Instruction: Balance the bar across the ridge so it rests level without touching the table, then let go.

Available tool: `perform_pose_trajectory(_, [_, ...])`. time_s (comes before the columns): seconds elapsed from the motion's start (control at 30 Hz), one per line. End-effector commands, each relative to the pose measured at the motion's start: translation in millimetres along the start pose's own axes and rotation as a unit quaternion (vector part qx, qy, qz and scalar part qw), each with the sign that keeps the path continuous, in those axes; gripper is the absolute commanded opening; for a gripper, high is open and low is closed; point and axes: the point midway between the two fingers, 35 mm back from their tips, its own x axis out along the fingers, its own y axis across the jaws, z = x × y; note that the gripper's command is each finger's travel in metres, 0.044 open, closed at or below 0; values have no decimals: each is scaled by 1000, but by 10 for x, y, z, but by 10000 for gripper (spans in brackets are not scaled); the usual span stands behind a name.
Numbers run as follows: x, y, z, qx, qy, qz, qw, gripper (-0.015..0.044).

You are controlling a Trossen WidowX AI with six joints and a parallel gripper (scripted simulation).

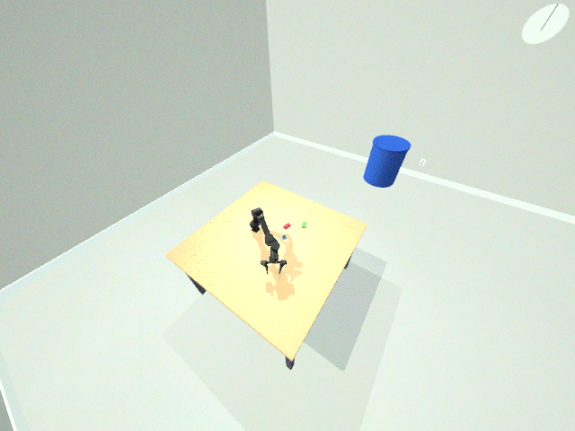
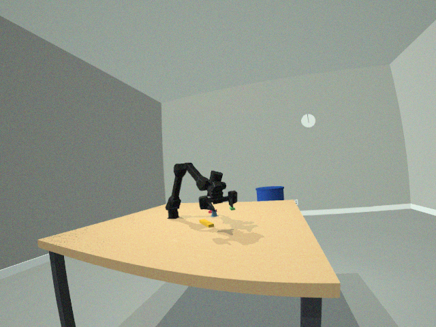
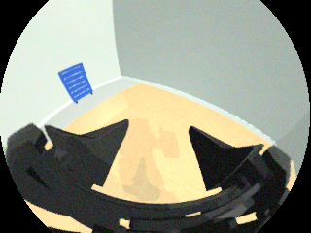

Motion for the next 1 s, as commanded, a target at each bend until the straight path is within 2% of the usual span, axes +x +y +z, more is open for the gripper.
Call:
perform_pose_trajectory(0.0, [-1, 1, -5, -1, 2, 0, 1000, 374])
perform_pose_trajectory(0.07, [-10, 7, -44, -7, 17, 3, 1000, 321])
perform_pose_trajectory(0.1, [-18, 11, -74, -11, 28, 4, 1000, 315])
perform_pose_trajectory(0.53, [-230, 6, -456, -60, 175, 23, 982, 315])
perform_pose_trajectory(0.97, [-644, -85, -782, -92, 324, 33, 941, 315])
